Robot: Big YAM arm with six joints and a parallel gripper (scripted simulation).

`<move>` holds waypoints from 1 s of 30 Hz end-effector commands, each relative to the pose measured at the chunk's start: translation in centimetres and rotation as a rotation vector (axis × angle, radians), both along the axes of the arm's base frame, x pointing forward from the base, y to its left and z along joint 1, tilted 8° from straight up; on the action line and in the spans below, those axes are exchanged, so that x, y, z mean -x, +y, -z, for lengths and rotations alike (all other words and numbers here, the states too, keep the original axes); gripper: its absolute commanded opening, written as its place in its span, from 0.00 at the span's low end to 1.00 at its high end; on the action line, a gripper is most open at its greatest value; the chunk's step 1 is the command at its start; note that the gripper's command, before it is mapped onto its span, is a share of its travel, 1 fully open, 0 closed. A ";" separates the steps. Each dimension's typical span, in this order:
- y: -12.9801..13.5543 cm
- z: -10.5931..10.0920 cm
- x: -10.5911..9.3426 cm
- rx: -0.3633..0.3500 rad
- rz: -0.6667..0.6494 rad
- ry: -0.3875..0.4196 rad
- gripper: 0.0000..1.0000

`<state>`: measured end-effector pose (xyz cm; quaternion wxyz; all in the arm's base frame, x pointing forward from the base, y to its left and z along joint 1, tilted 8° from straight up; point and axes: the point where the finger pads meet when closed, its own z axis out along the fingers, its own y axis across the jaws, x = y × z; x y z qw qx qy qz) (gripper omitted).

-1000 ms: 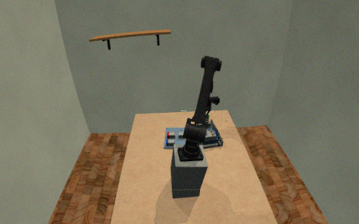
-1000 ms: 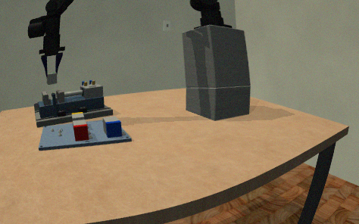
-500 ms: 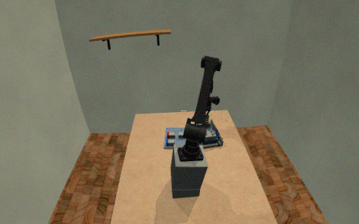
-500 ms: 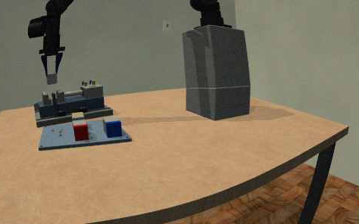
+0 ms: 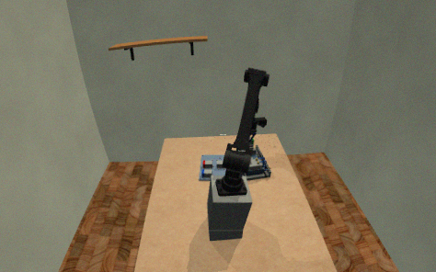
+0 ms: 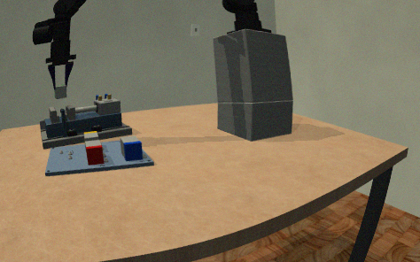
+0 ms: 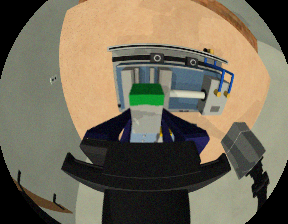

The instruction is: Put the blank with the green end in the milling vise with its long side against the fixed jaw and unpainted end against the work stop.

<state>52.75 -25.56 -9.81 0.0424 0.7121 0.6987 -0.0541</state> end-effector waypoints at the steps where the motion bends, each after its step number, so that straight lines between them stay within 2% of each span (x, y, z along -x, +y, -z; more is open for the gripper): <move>1: -0.6 -1.1 -2.1 0.011 -0.016 -0.028 0.00; 30: -0.6 -0.8 -2.1 0.010 -0.017 -0.027 0.00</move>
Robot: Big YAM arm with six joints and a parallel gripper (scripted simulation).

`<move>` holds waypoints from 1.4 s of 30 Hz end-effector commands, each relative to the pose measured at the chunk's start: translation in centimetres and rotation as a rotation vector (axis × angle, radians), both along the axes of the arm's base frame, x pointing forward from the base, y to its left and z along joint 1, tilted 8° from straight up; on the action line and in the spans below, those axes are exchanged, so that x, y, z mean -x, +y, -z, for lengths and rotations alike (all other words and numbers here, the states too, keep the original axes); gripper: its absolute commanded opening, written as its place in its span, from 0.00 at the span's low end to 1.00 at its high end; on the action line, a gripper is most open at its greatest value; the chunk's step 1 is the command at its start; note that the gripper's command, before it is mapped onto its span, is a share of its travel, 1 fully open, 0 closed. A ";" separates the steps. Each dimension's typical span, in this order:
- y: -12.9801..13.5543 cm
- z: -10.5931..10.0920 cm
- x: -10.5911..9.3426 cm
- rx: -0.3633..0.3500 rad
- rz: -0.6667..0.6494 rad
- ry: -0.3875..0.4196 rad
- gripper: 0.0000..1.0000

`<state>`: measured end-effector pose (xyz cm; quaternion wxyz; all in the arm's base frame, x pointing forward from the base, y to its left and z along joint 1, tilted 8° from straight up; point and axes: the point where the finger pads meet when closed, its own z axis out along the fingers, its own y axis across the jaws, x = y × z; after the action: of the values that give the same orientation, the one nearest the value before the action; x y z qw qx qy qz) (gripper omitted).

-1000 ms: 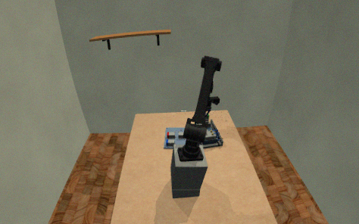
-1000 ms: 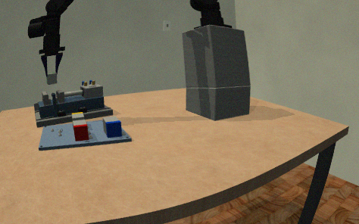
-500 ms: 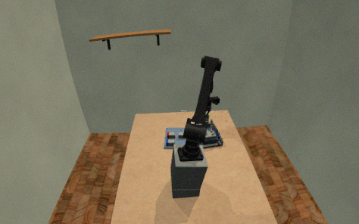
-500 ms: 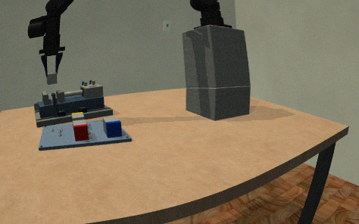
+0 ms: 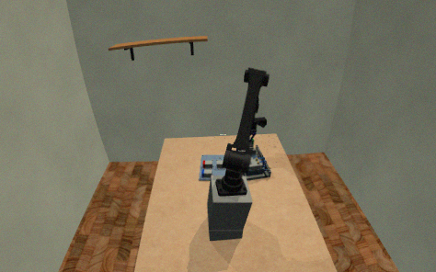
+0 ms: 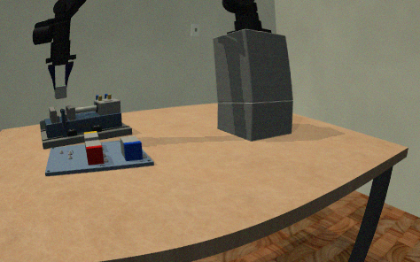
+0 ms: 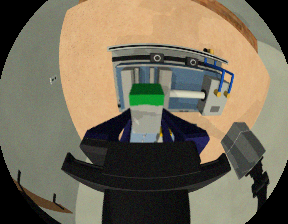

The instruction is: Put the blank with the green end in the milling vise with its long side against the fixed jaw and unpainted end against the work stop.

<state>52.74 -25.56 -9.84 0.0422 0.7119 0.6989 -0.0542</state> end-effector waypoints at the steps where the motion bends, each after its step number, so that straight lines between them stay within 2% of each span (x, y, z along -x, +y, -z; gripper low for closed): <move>1: -0.6 -0.9 -2.1 0.010 -0.017 -0.027 0.00; 3: -0.7 -1.3 -2.3 0.014 -0.016 -0.036 0.00; 7: -0.7 -0.5 -2.2 0.013 -0.018 -0.032 0.00; 14: -1.1 -0.7 -2.6 0.021 -0.019 -0.050 0.00; 16: -1.1 -0.1 -2.4 0.017 -0.016 -0.043 0.00; 20: -1.2 -0.3 -2.3 0.017 -0.014 -0.041 0.00; 34: -1.4 1.1 -2.2 0.017 -0.012 -0.042 0.00; 36: -1.4 1.1 -2.2 0.017 -0.012 -0.042 0.00; 37: -1.5 0.2 -2.4 0.021 -0.011 -0.050 0.00; 42: -1.5 1.4 -2.1 0.016 -0.010 -0.040 0.00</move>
<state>52.76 -25.68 -11.80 0.0413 0.7095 0.7014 -0.0547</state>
